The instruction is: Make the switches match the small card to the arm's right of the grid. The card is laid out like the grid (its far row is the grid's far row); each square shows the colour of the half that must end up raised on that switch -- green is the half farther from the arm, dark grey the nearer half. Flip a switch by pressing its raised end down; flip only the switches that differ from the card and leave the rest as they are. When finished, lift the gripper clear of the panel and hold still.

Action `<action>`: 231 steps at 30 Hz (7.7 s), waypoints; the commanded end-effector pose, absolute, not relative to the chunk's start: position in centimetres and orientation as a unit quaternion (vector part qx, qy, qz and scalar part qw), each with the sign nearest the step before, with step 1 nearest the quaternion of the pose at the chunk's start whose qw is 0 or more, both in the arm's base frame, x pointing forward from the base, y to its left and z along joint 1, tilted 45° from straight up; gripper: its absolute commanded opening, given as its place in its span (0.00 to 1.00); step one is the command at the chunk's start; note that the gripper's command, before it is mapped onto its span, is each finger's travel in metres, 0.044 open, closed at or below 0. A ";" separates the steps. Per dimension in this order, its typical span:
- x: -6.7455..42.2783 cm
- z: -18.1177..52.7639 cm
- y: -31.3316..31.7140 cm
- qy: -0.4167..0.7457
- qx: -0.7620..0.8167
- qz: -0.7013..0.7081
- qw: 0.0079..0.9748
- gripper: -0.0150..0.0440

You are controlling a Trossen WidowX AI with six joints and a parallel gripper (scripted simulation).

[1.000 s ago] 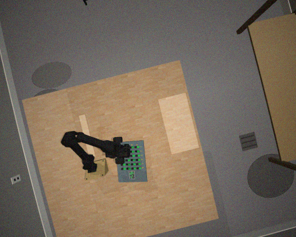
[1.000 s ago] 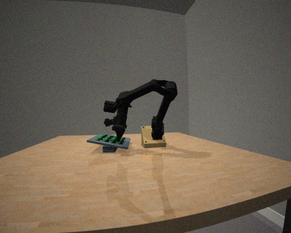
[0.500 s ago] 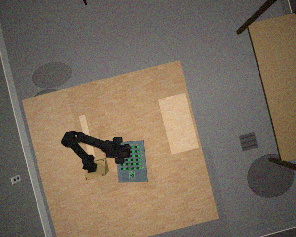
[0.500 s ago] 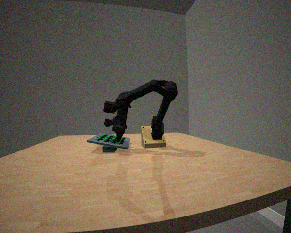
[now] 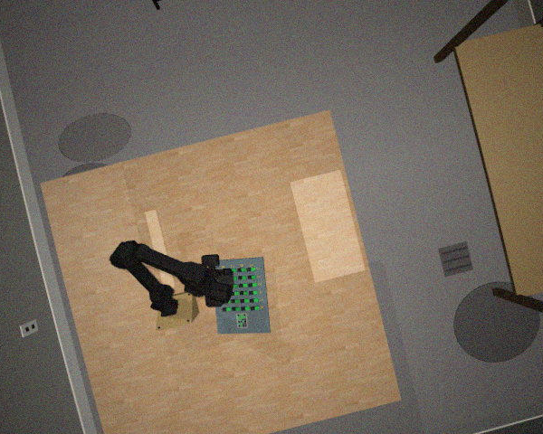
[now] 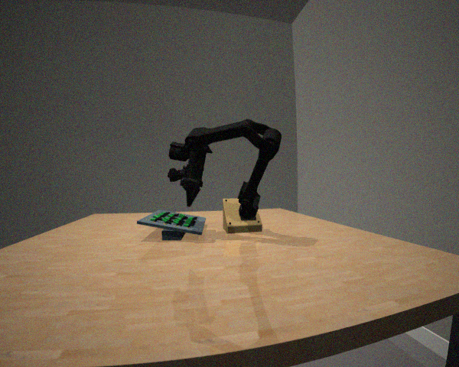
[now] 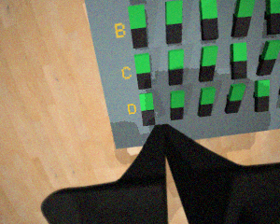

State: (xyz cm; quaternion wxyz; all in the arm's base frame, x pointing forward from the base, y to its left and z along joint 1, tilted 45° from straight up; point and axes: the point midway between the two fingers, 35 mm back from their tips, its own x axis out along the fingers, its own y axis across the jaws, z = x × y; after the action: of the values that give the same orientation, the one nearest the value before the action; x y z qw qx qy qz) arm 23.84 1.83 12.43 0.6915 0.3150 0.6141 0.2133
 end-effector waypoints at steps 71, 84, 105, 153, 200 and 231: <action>23.8 2.0 -0.4 0.624 0.311 0.220 0.682 0.25; 23.8 1.8 -0.3 0.624 0.311 0.220 0.682 0.25; 22.8 6.1 -4.4 0.617 0.314 0.215 0.690 0.25; 21.5 -0.2 -2.5 0.607 0.317 0.211 0.698 0.25; 21.5 -0.6 -2.2 0.607 0.317 0.211 0.698 0.25; 27.8 8.2 -4.8 0.615 0.314 0.215 0.691 0.25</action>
State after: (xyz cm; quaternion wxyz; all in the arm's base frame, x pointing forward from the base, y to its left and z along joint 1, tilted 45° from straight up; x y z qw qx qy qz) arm 27.54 -4.85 8.01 0.6959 0.3032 0.6132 0.2185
